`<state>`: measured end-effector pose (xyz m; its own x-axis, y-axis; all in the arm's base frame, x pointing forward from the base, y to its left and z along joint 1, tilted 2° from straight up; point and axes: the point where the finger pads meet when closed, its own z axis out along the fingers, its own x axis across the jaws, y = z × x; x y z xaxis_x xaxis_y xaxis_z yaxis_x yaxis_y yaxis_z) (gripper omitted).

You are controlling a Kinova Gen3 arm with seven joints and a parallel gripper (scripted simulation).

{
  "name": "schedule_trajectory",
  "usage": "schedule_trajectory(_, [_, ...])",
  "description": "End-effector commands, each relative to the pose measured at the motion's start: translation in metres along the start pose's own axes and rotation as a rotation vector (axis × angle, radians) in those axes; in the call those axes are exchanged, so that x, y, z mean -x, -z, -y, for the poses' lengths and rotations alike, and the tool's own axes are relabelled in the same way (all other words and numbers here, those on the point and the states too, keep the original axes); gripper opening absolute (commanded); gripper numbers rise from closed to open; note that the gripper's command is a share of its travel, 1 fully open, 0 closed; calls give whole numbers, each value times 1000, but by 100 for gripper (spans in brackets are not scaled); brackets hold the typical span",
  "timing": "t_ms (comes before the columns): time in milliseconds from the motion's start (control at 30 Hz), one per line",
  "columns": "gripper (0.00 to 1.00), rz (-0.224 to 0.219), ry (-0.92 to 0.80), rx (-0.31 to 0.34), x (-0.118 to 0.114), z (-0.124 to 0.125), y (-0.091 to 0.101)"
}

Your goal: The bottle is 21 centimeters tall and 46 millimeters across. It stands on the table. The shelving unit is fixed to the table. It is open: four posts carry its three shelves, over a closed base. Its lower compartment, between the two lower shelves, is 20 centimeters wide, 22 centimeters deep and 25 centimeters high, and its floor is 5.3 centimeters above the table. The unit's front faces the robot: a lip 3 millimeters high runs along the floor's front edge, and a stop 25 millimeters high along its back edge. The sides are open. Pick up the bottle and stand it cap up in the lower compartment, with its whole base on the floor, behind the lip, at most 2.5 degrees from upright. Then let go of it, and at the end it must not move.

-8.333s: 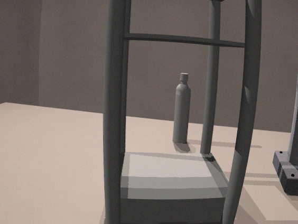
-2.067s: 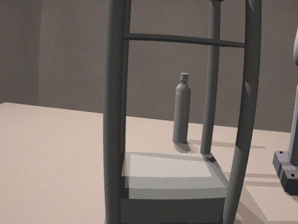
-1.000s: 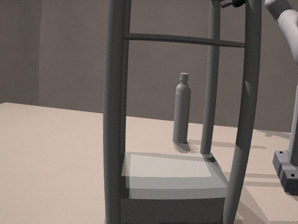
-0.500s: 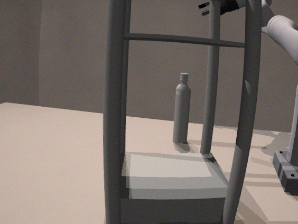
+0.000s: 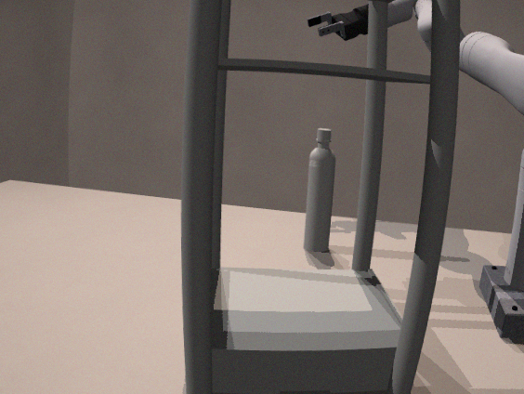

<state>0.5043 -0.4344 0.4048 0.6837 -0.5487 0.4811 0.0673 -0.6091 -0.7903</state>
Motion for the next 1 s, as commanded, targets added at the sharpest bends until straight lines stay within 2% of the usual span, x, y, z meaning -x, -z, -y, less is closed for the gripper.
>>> schedule_trajectory(0, [100, 27, -29, -39, 29, 17, -24])
schedule_trajectory(167, [100, 149, -69, -142, 62, 42, -57])
schedule_trajectory(233, [100, 149, -69, -142, 62, 42, -57])
schedule_trajectory(267, [100, 180, -79, -167, 71, 49, -64])
schedule_trajectory(467, [100, 197, -84, -180, 75, 52, -67])
schedule_trajectory(967, [100, 200, -85, -182, 76, 53, -68])
